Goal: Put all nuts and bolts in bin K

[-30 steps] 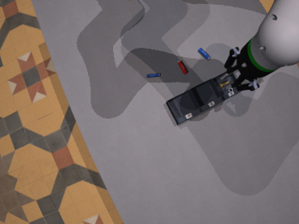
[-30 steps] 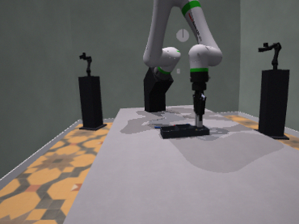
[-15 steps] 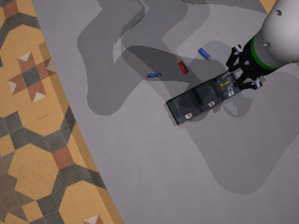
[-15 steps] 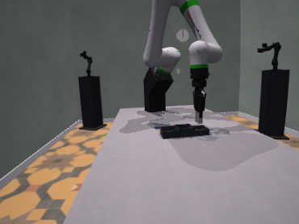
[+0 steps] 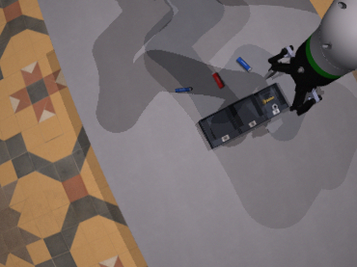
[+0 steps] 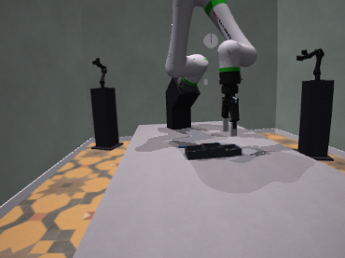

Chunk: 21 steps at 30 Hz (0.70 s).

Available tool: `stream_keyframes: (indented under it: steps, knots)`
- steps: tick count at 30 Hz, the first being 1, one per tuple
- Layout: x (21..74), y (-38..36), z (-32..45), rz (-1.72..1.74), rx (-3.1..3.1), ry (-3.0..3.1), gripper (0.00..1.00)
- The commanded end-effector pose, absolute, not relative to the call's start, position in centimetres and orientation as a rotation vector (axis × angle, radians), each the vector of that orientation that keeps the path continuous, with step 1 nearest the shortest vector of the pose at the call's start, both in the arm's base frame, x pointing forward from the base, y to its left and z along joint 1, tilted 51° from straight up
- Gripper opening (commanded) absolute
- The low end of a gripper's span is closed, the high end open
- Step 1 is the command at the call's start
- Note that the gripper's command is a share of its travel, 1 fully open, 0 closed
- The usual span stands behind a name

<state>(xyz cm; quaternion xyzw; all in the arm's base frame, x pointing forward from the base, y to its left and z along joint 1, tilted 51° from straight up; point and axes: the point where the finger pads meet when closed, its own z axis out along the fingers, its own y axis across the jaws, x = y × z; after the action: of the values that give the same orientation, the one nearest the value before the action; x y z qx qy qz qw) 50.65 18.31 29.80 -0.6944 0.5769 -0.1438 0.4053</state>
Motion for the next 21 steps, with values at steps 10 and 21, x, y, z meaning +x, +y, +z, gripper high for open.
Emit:
stream_keyframes:
  steps: [10, 21]
  knots:
    - [47.6, 16.5, 32.7, -0.363, -1.752, 1.456, 1.0]
    - [45.2, 15.1, 35.0, -0.363, -1.752, 1.456, 1.0]
